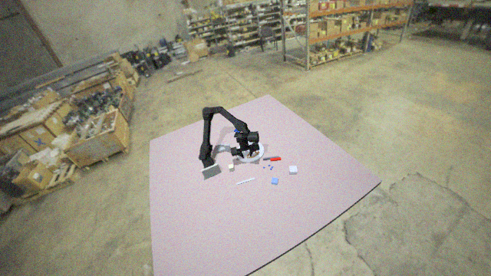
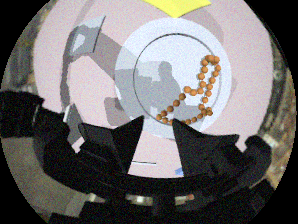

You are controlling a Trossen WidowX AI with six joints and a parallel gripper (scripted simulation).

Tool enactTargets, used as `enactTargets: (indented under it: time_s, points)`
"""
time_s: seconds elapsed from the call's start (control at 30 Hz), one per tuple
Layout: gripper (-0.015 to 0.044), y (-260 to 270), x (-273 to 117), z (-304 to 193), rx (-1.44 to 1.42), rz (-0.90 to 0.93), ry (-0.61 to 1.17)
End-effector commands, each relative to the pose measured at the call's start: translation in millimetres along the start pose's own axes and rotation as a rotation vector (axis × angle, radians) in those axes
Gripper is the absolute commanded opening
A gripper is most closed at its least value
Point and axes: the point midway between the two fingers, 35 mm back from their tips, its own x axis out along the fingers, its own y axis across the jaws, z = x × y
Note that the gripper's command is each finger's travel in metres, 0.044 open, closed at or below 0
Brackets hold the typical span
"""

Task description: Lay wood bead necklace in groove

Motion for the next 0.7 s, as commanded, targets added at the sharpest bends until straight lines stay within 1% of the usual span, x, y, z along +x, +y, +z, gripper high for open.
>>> enactTargets:
  time_s: [0.0,0.17,0.67]
  points:
    - [0.0315,-0.2,-0.2,0.1,-0.001,-0.001,0.0]
    - [0.044,1.0,-2.1,0.7,0.003,0.005,-0.003]
    - [0.044,1.0,-5.8,0.7,0.0,0.009,-0.004]
